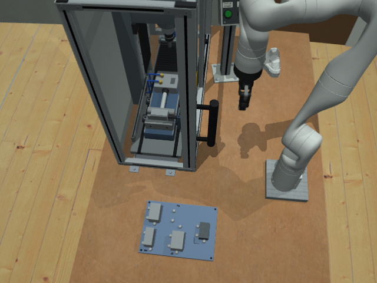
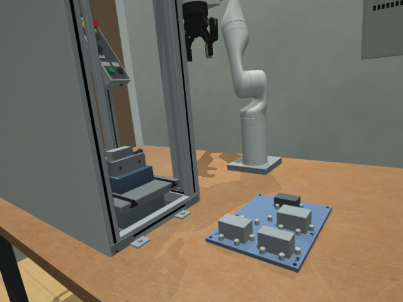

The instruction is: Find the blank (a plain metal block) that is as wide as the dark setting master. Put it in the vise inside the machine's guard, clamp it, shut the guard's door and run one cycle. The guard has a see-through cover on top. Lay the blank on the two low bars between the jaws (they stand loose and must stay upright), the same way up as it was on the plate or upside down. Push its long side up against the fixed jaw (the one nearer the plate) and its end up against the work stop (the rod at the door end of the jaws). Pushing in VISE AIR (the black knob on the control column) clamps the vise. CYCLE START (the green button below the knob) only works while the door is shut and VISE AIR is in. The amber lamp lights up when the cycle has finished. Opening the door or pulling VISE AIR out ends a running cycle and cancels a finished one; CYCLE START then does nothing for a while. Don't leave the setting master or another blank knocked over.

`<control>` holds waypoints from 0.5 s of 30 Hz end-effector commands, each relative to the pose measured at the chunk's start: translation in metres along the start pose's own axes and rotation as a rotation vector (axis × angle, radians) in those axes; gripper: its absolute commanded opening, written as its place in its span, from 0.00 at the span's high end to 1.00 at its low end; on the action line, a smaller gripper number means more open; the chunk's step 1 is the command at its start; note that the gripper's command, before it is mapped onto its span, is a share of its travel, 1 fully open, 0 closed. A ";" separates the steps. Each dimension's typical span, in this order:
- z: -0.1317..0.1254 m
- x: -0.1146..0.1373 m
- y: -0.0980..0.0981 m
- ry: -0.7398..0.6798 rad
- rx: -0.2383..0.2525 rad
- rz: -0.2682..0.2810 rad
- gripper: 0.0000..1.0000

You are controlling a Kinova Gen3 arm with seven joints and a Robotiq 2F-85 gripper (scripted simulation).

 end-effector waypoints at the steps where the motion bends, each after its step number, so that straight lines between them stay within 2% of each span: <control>1: 0.000 0.000 0.000 0.000 0.000 0.000 0.20; 7: 0.000 0.000 0.018 0.000 0.000 0.000 0.20; 15: 0.000 0.000 0.018 0.000 0.000 0.000 0.20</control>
Point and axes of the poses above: the point where the finger pads meet when closed, its own y axis back along the fingers, its own z axis across the jaws, x = y × z, the point moved 3 cm from there along y, back along the fingers
